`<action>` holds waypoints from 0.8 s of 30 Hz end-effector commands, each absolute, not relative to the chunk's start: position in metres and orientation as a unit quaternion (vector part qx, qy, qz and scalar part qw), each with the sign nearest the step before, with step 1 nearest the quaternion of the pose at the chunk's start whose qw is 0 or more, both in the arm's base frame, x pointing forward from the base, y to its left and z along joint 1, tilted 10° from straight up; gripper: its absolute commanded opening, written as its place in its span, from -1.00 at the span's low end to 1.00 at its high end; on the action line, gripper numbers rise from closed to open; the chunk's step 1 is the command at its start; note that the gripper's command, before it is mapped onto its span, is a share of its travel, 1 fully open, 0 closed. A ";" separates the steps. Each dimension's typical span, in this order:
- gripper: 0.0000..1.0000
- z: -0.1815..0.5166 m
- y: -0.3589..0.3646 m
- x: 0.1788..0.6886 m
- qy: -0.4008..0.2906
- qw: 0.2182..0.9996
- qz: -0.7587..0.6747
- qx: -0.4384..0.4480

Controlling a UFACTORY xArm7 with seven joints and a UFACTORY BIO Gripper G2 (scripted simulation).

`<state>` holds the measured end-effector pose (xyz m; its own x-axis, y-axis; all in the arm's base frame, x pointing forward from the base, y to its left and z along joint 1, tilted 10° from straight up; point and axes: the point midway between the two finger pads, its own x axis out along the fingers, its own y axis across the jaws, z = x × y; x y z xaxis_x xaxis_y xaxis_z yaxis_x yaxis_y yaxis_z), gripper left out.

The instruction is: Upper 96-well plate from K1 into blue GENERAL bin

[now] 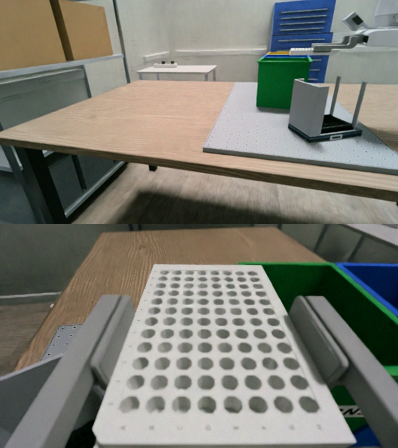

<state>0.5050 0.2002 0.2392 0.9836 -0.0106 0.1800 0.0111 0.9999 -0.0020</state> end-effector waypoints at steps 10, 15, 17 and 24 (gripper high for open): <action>-1.00 0.241 0.162 0.518 -0.091 0.996 -0.004 0.000; -1.00 0.241 0.147 0.523 -0.091 0.996 -0.004 0.000; -1.00 0.241 0.147 0.523 -0.091 0.996 -0.004 0.000; -1.00 0.241 0.124 0.531 -0.091 0.996 -0.004 0.000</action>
<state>0.5261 0.1360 0.2399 0.9837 -0.0097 0.1793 0.0102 0.9999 -0.0016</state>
